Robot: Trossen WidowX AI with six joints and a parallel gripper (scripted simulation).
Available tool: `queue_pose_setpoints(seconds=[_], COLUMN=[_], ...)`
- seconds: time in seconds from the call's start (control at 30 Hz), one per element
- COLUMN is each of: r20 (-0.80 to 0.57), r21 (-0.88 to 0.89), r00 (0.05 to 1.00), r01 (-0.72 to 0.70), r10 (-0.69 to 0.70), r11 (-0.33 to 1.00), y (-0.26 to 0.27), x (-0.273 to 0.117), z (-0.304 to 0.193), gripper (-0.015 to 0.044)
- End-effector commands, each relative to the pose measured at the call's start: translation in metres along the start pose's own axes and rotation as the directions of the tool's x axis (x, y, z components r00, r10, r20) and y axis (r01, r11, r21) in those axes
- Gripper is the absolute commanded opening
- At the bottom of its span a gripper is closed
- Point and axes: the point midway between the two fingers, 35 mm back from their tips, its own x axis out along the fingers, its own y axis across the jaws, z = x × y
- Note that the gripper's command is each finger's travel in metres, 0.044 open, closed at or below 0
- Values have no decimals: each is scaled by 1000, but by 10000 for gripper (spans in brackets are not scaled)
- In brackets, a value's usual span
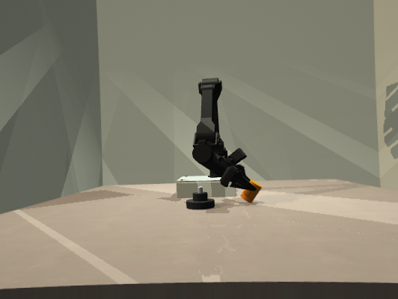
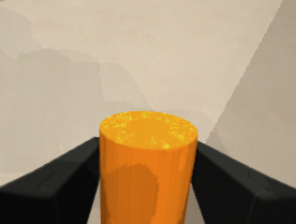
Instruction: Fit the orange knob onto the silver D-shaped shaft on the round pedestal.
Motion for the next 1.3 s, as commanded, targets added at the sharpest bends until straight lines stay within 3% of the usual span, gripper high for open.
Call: queue_pose_setpoints(seconds=[0.0,0.2,0.77,0.87,1.27], r20=[76,179,120,123,123], r21=[-4,-4,-4,6,6], r00=[997,984,993,992,992], r01=[2,3,3,-3,-3], r10=[-2,-2,-2,3,3], r11=[1000,1000,1000,1000,1000], y=[1,2,1,5,5], x=[-3,-7,-17,-14,-14], z=[-4,-9,-12,-11,-11], gripper=[179,179,179,258,260])
